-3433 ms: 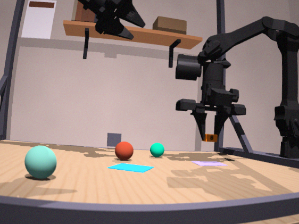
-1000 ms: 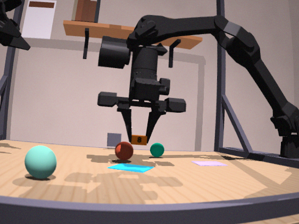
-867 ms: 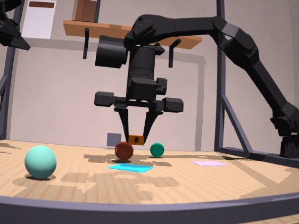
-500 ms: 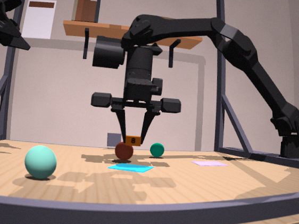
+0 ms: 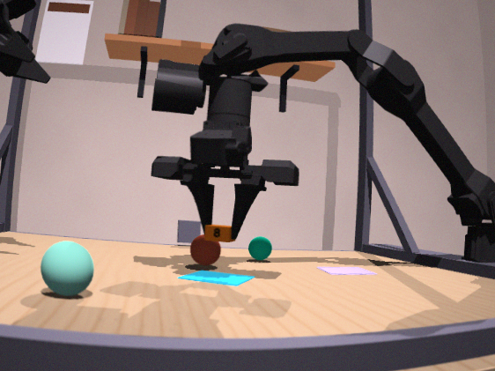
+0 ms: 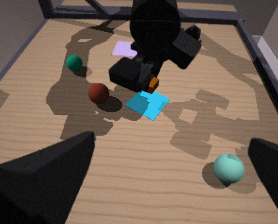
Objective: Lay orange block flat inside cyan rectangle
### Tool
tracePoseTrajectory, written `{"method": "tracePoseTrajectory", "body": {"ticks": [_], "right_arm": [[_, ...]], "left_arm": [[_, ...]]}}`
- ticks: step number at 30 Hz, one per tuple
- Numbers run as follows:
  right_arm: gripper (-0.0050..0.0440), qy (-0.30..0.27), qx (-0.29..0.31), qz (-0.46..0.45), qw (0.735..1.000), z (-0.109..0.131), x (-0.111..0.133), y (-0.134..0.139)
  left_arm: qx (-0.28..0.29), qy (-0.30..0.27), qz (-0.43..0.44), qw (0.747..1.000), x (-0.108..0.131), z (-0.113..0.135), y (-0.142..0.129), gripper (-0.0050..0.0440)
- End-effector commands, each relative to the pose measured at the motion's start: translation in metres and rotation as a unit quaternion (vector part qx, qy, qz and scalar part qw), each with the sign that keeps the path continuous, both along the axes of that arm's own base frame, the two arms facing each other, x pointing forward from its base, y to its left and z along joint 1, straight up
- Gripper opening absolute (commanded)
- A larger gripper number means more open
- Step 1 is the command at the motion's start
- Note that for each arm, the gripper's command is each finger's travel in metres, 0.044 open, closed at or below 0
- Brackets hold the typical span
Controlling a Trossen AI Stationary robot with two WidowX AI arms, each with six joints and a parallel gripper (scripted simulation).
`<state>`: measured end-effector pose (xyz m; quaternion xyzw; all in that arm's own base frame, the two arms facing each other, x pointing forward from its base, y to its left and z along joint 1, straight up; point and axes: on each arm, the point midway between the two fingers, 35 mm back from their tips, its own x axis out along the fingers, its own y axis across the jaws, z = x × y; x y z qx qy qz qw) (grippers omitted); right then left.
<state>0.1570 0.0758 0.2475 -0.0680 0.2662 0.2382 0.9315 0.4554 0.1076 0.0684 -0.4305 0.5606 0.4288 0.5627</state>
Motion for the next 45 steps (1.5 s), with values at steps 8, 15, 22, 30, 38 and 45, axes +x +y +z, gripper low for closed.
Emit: {"method": "tracePoseTrajectory", "body": {"ticks": [8,15,22,30,38,45], "right_arm": [[0.044,-0.004,0.001,0.001,1.0,0.003,0.0,0.0],[0.044,-0.004,0.001,0.001,1.0,0.003,0.0,0.0],[0.044,-0.004,0.001,0.001,1.0,0.003,0.0,0.0],[0.044,-0.004,0.001,0.001,1.0,0.003,0.0,0.0],[0.044,-0.004,0.001,0.001,1.0,0.003,0.0,0.0],[0.044,-0.004,0.001,0.001,1.0,0.003,0.0,0.0]], "left_arm": [[0.003,-0.004,-0.014,1.0,0.0,0.005,0.0,-0.005],[0.002,0.001,-0.014,1.0,0.0,-0.016,-0.001,-0.005],[0.003,-0.003,-0.014,1.0,0.001,-0.02,-0.001,-0.005],[0.002,-0.003,-0.014,1.0,0.001,-0.031,-0.001,-0.005],[0.002,-0.001,-0.014,1.0,0.001,-0.036,-0.001,-0.005],[0.002,-0.001,-0.014,1.0,0.001,-0.039,0.0,-0.005]]}}
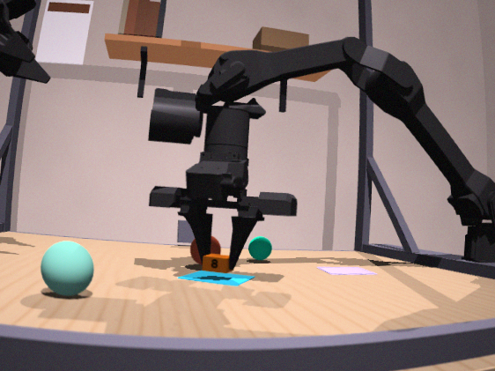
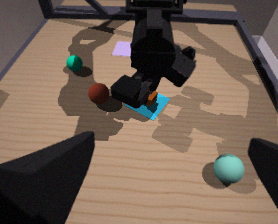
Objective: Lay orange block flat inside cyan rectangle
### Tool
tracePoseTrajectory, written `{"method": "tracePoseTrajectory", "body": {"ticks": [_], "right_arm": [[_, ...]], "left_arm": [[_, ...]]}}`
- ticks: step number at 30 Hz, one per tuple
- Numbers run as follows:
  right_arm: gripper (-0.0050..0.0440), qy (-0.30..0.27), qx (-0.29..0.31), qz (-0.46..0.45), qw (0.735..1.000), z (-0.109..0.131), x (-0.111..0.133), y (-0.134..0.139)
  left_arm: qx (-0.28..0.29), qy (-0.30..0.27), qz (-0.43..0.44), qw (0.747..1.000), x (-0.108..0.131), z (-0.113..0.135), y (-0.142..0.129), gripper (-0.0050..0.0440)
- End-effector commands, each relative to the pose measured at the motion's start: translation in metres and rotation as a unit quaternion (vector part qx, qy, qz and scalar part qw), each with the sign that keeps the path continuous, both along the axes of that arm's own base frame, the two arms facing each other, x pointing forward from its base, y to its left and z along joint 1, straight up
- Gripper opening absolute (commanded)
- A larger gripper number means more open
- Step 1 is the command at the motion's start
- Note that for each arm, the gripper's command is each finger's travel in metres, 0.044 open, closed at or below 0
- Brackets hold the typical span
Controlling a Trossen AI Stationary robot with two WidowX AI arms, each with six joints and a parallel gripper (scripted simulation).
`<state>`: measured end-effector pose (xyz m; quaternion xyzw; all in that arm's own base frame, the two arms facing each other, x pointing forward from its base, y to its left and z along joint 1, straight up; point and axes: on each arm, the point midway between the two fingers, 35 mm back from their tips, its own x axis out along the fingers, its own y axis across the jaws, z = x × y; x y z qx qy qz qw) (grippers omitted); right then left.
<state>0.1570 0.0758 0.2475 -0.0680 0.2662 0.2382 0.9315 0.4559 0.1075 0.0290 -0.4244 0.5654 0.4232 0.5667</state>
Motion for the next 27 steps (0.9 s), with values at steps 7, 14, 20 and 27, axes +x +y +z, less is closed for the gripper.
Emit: {"method": "tracePoseTrajectory", "body": {"ticks": [7,14,20,27], "right_arm": [[0.044,-0.004,0.001,0.001,1.0,0.003,0.0,0.0],[0.044,-0.004,0.001,0.001,1.0,0.003,0.0,0.0],[0.044,-0.004,0.001,0.001,1.0,0.003,0.0,0.0],[0.044,-0.004,0.001,0.001,1.0,0.003,0.0,0.0]], "left_arm": [[0.002,-0.002,-0.004,1.0,0.0,-0.003,0.0,-0.005],[0.002,-0.005,-0.001,1.0,0.001,-0.003,0.0,-0.005],[0.004,-0.013,-0.001,1.0,0.004,0.002,0.001,-0.005],[0.004,-0.013,-0.001,1.0,0.004,0.002,0.001,0.0024]]}}
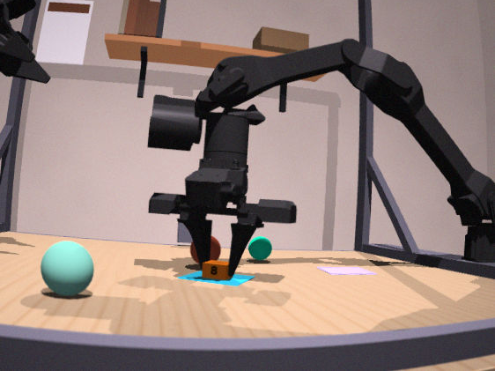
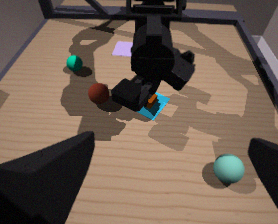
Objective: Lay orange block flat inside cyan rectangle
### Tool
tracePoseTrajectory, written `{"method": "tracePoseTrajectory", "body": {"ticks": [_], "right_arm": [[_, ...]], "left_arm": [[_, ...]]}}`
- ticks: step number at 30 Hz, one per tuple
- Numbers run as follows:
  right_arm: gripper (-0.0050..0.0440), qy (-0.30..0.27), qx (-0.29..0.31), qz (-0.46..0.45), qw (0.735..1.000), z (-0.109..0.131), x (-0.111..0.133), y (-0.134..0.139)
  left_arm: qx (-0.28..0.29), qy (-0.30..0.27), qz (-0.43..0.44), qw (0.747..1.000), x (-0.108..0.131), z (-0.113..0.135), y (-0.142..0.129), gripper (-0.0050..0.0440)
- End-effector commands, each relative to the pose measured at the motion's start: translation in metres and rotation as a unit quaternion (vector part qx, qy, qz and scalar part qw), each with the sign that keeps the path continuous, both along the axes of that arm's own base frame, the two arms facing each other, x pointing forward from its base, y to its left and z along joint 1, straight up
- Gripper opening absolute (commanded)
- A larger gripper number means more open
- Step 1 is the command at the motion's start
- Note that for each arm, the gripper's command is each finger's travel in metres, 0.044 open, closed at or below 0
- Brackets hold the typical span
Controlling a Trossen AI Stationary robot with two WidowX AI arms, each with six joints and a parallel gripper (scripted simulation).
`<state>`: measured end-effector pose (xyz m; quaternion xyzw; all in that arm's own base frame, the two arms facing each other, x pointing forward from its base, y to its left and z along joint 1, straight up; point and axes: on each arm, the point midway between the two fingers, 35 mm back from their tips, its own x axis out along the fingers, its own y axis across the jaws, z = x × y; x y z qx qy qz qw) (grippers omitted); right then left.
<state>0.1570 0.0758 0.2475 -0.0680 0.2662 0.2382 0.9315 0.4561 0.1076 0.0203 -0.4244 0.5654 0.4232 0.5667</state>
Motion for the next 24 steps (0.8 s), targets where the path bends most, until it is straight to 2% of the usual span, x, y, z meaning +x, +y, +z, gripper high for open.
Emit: {"method": "tracePoseTrajectory", "body": {"ticks": [1,8,11,12,14,16,18,23,24], "right_arm": [[0.044,-0.004,0.001,0.001,1.0,0.003,0.0,0.0],[0.044,-0.004,0.001,0.001,1.0,0.003,0.0,0.0],[0.044,-0.004,0.001,0.001,1.0,0.003,0.0,0.0],[0.044,-0.004,0.001,0.001,1.0,0.003,0.0,0.0],[0.044,-0.004,0.001,0.001,1.0,0.003,0.0,0.0],[0.044,-0.004,0.001,0.001,1.0,0.003,0.0,0.0],[0.044,-0.004,0.001,0.001,1.0,0.003,0.0,0.0],[0.044,-0.004,0.001,0.001,1.0,0.003,0.0,0.0],[0.044,-0.004,0.001,0.001,1.0,0.003,0.0,0.0]], "left_arm": [[0.004,-0.014,-0.001,1.0,0.003,0.011,0.001,0.0024],[0.004,-0.014,-0.001,1.0,0.003,0.011,0.001,0.0192],[0.004,-0.014,-0.001,1.0,0.003,0.011,0.001,0.02],[0.003,-0.008,-0.003,1.0,0.003,0.007,0.001,0.0224],[0.007,-0.027,-0.003,1.0,0.007,0.03,0.001,0.0272],[0.007,-0.027,-0.003,1.0,0.006,0.04,0.001,0.032],[0.007,-0.027,-0.003,1.0,0.006,0.04,0.001,0.032],[0.004,-0.014,-0.003,1.0,0.004,0.064,0.001,0.044],[0.003,-0.01,-0.003,1.0,0.003,0.065,0.001,0.044]]}}
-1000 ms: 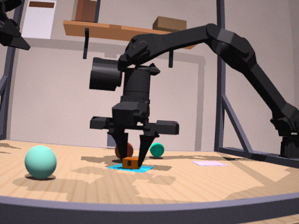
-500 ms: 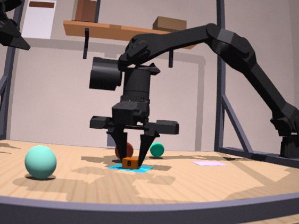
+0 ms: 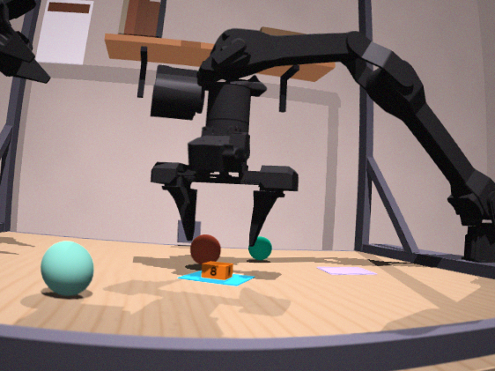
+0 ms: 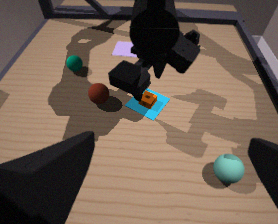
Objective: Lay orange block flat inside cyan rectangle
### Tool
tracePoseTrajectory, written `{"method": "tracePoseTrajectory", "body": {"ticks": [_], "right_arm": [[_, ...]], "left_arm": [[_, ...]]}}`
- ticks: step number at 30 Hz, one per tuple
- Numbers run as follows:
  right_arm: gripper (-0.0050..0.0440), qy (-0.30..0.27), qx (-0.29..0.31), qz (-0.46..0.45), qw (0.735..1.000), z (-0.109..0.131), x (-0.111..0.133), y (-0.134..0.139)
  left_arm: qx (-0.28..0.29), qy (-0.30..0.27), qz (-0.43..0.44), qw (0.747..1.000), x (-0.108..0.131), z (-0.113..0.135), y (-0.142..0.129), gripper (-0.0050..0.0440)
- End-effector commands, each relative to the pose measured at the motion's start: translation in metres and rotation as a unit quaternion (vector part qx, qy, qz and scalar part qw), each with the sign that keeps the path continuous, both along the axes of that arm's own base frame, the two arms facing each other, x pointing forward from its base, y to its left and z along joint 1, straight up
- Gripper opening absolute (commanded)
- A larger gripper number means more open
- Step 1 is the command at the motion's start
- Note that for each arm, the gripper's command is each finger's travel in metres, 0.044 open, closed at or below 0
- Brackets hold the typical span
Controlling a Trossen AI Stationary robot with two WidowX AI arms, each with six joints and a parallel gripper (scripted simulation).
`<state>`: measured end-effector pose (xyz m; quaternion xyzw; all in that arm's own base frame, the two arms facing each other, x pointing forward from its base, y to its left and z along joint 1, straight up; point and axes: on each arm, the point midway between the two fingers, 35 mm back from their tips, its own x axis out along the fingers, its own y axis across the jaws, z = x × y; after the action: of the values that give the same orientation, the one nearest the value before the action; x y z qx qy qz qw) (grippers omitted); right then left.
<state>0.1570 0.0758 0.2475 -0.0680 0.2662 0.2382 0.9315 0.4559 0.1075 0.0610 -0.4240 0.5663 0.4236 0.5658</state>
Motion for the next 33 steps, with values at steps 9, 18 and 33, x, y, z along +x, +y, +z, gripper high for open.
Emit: {"method": "tracePoseTrajectory", "body": {"ticks": [9,18,33], "right_arm": [[0.044,-0.047,0.015,-0.047,0.998,0.013,0.038,-0.005],[0.044,-0.094,0.027,-0.145,0.985,0.016,0.1,-0.032],[0.044,-0.252,0.066,-0.234,0.937,0.061,0.155,-0.072]], "left_arm": [[0.028,-0.04,-0.089,0.995,-0.004,0.044,-0.005,0.044],[0.069,-0.081,-0.257,0.961,-0.013,0.062,-0.011,0.044],[0.119,-0.13,-0.45,0.875,-0.025,0.083,-0.014,0.044]]}}
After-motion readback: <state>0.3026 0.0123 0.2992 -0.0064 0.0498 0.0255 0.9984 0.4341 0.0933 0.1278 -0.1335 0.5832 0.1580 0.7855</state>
